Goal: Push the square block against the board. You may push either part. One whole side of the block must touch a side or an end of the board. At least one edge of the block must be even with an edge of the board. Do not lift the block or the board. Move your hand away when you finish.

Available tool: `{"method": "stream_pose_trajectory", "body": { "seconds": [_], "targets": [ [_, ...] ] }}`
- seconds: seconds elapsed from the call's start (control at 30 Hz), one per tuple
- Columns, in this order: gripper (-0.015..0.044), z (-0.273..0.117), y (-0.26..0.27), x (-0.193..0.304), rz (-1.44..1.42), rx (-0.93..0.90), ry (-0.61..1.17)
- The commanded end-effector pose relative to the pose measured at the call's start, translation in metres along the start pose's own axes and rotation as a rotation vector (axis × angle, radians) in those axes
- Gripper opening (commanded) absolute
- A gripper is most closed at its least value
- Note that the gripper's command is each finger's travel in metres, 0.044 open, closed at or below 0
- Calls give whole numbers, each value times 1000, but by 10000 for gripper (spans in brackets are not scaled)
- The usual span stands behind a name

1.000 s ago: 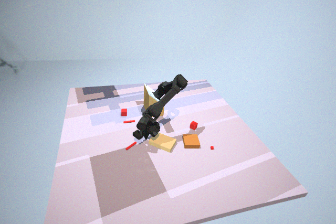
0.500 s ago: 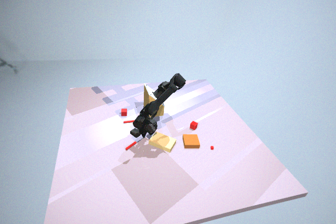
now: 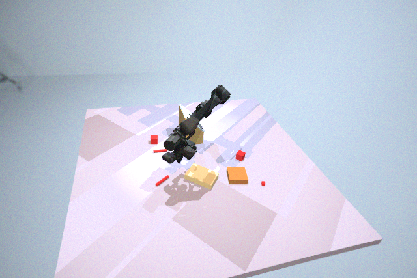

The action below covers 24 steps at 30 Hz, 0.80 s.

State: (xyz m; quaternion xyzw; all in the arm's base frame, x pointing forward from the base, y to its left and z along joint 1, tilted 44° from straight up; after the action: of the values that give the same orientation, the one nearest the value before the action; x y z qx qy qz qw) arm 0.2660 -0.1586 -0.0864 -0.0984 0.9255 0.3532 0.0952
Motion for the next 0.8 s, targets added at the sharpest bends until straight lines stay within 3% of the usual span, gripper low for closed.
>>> {"method": "stream_pose_trajectory", "body": {
  "seconds": [0.0,0.27,0.43,0.77],
  "targets": [
    [0,0,-2,-12,-94,3,2],
    [0,3,-3,-27,-217,2,2],
    [0,56,-2,-29,-236,-1,0],
    [0,55,0,-33,-236,0,0]
  ]
}}
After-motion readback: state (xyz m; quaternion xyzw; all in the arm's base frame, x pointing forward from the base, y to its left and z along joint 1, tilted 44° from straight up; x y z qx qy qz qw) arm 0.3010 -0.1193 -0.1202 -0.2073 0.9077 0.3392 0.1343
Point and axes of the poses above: the point midway between the two fingers, 35 mm back from their tips, its own z axis out along the fingers, its own y axis across the jaws, x = y × z, the point moved 6 cm from there along -z, back along the fingers, and after that the axes turned 15 degrees about z, right-handed, at the moved point
